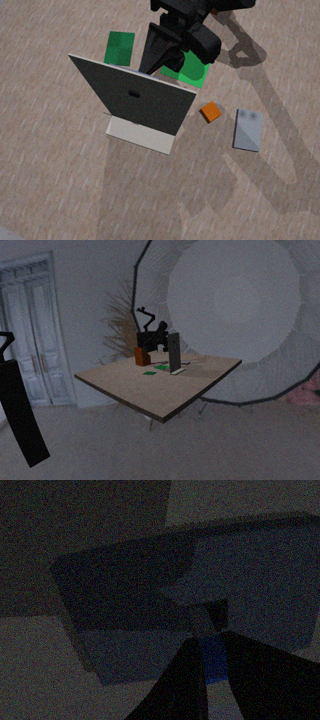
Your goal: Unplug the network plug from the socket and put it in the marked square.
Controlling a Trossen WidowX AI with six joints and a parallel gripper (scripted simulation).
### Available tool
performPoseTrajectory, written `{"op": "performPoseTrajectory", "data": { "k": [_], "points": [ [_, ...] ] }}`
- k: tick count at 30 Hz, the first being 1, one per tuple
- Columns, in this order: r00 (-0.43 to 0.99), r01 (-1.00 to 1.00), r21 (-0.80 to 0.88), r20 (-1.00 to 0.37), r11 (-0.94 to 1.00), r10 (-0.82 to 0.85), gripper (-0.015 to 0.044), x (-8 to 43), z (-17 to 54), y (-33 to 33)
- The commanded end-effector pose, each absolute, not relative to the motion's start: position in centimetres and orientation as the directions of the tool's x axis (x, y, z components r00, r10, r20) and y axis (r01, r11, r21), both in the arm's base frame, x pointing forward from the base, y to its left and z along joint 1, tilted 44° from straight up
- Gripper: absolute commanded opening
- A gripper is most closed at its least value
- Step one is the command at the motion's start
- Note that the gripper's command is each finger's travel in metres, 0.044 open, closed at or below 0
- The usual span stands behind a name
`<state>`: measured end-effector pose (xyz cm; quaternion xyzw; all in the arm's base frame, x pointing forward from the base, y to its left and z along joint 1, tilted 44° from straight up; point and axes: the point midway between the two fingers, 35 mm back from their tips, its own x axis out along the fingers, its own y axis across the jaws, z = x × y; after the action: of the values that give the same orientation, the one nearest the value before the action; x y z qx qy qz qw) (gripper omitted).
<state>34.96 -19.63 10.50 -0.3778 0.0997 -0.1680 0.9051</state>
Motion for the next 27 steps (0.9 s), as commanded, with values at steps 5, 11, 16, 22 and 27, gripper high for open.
{"op": "performPoseTrajectory", "data": {
  "k": [5,11,16,22,27],
  "points": [
    [0.924,0.228,-0.717,-0.055,0.659,-0.379,0.0000,34.3,10.4,-19.5],
    [0.924,0.227,-0.717,-0.055,0.659,-0.379,0.0000,34.0,10.3,-19.4],
    [0.924,0.227,-0.717,-0.055,0.659,-0.379,0.0000,33.6,10.3,-19.4],
    [0.924,0.227,-0.717,-0.055,0.659,-0.379,0.0000,33.3,10.2,-19.3],
    [0.924,0.227,-0.717,-0.056,0.659,-0.379,0.0000,33.0,10.1,-19.3]
  ]
}}
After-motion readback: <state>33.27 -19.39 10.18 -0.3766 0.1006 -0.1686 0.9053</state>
